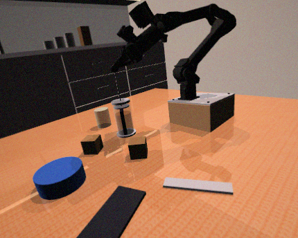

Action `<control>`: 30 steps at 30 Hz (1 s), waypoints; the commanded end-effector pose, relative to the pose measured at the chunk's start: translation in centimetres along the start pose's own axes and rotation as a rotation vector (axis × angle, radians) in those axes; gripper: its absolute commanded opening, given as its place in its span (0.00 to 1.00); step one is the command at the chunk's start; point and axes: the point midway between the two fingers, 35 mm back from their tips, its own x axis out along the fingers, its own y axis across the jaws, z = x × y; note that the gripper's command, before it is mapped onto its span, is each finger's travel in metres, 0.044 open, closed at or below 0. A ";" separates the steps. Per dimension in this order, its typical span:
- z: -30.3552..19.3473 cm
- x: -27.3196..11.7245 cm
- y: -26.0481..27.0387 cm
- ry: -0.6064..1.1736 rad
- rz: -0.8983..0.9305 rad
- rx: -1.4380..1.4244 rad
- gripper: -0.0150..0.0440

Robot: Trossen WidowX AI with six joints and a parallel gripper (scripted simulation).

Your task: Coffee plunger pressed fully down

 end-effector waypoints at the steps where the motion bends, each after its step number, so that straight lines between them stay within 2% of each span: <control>1: -0.3 0.3 0.0 0.003 0.000 -0.005 0.46; 30: -3.9 3.5 0.1 0.003 0.000 -0.005 0.46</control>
